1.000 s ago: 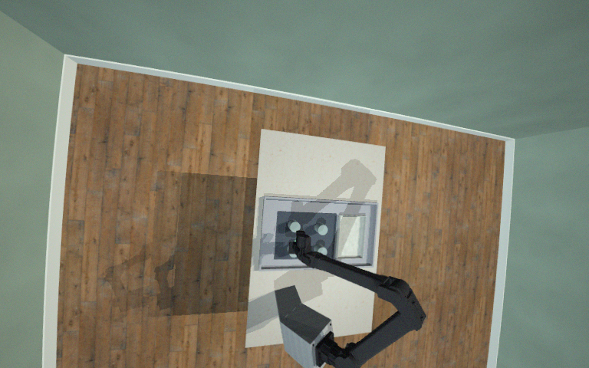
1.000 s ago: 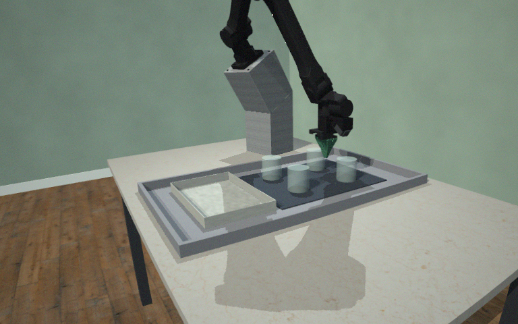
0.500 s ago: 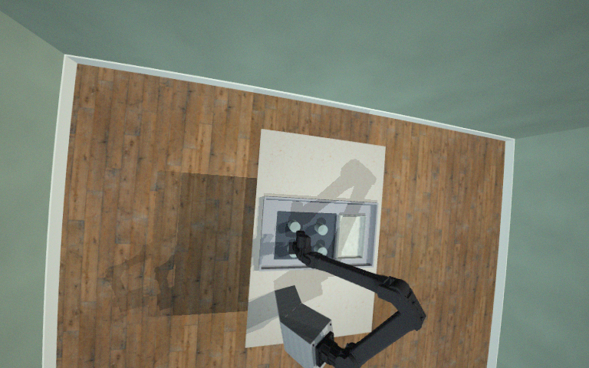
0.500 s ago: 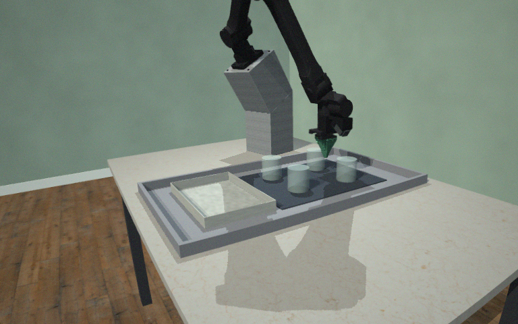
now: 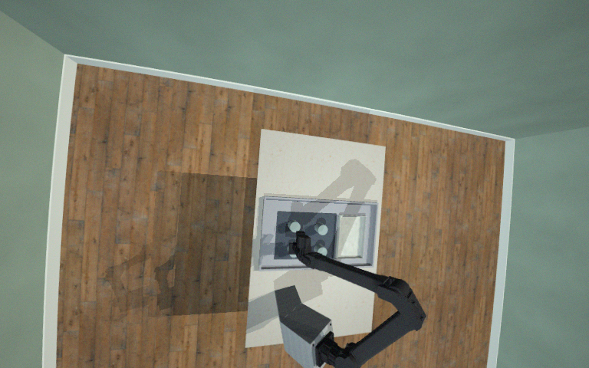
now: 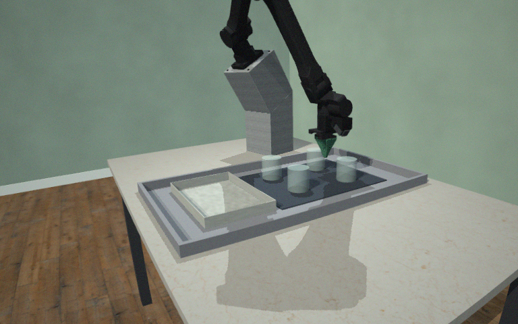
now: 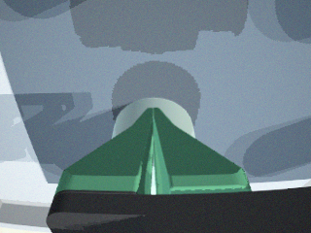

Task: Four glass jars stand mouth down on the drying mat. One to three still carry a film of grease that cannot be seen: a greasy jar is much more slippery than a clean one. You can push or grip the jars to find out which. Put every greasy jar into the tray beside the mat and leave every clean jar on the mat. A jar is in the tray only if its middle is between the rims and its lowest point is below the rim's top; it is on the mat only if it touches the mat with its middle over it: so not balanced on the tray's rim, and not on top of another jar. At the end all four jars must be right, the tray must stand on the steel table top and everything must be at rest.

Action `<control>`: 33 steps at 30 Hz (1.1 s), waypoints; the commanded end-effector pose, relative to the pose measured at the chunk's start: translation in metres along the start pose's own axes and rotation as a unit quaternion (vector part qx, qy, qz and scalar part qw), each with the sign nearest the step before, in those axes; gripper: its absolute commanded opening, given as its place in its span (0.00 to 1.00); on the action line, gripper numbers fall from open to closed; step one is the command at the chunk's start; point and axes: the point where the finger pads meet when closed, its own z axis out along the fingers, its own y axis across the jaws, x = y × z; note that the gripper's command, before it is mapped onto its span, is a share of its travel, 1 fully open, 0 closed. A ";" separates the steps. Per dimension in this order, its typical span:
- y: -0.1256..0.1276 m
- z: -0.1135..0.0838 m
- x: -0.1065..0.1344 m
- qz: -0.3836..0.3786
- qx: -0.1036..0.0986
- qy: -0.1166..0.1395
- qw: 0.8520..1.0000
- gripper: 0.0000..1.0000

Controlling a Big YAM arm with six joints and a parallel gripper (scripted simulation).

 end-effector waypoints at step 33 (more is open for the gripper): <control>-0.004 0.002 0.006 0.002 -0.001 -0.001 1.000 0.00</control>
